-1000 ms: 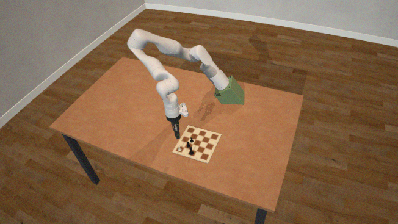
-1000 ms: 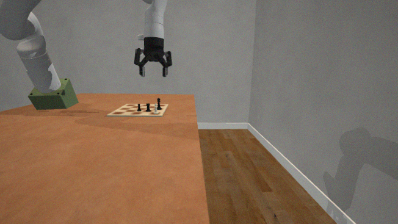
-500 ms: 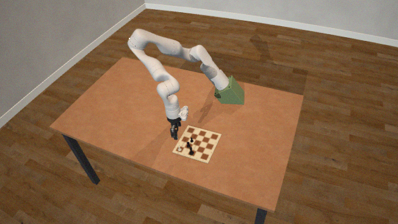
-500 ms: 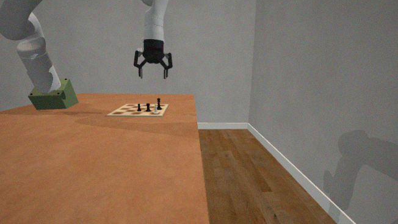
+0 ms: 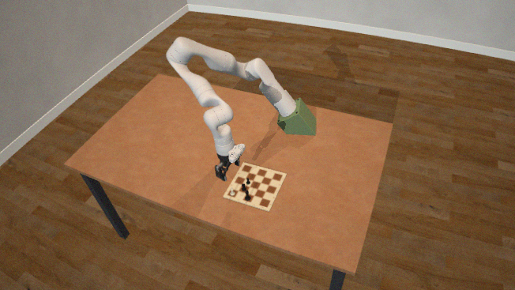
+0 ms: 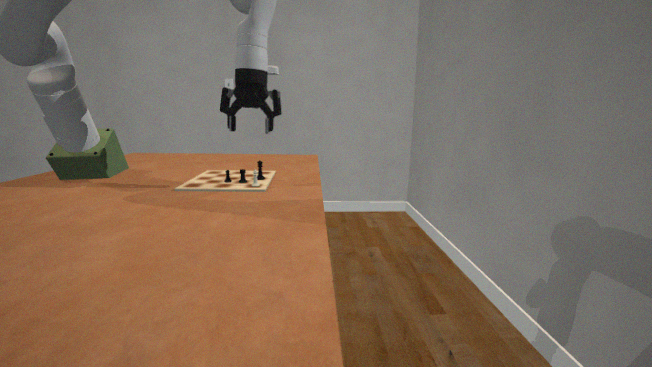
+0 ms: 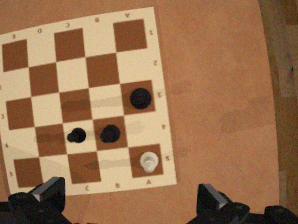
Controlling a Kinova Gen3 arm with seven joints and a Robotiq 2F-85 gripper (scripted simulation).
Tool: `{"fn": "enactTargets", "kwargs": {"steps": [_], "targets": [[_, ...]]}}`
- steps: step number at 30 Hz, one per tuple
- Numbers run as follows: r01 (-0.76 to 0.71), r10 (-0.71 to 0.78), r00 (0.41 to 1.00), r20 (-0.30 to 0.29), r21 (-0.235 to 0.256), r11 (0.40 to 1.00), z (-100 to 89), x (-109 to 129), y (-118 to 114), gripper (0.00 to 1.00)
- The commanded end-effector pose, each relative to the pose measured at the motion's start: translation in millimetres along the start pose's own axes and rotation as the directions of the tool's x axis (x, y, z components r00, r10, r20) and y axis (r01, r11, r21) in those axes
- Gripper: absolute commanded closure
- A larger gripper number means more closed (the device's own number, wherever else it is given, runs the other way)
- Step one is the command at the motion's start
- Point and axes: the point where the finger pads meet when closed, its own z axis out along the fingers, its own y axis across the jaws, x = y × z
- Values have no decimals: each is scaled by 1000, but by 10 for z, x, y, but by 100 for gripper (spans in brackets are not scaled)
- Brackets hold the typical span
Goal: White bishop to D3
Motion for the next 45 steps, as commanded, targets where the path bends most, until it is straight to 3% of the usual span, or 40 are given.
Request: {"fn": "enactTargets", "kwargs": {"steps": [1,6,12,14,16,22,29,31,45], "targets": [[-67,67,998,0,-2,998,-2,17,-2,0],[-259,259,966,0,1,966,30,21,-8,0],[-482,482,876,1,2,876,64,23,-11,0],[-482,482,876,1,2,876,64,23,-11,0],[-551,551,834,1,2,834,75,23,-10,0],[-734,734,679,0,1,679,103,20,-5,0],[-889,889,458,-3,-1,458,128,14,9,0],[-889,889,458,-3,-1,458,128,14,9,0],[-1000,1000,3,-16,1,3,157,-5,51,0]]}}
